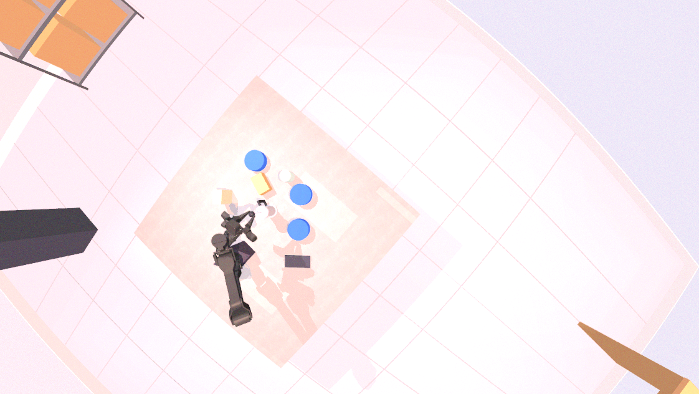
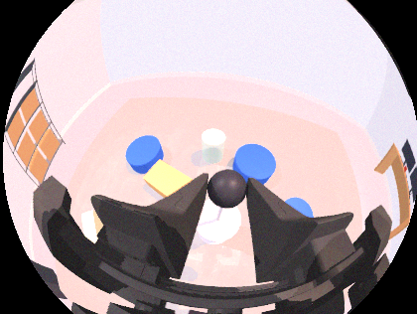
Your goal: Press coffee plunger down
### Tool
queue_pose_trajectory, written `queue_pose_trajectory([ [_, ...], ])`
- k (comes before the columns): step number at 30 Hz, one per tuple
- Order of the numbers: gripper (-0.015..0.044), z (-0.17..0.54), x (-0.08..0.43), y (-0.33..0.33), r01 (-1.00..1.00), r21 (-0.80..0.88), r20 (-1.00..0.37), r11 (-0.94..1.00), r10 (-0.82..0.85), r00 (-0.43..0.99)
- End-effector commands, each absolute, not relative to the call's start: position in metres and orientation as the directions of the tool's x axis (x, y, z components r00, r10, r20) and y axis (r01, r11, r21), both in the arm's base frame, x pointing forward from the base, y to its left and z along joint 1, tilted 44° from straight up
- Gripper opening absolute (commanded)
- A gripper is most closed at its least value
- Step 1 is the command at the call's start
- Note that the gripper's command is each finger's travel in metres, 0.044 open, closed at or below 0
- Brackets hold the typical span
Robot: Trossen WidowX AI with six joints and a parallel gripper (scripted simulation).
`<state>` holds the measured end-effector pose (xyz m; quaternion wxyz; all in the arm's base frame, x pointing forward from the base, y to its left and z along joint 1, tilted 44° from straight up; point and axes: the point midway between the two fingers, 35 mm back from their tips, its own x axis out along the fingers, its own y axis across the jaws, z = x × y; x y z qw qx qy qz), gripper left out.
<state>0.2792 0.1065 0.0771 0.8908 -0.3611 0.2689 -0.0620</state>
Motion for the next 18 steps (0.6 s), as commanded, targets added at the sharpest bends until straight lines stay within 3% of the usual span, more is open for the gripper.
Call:
queue_pose_trajectory([
  [1,0.0115,0.077,0.279,0.107,-0.085,-0.677,-0.434,0.731,-0.303,0.848],
  [18,0.0115,0.059,0.284,0.097,-0.087,-0.675,-0.439,0.733,-0.304,0.846],
])
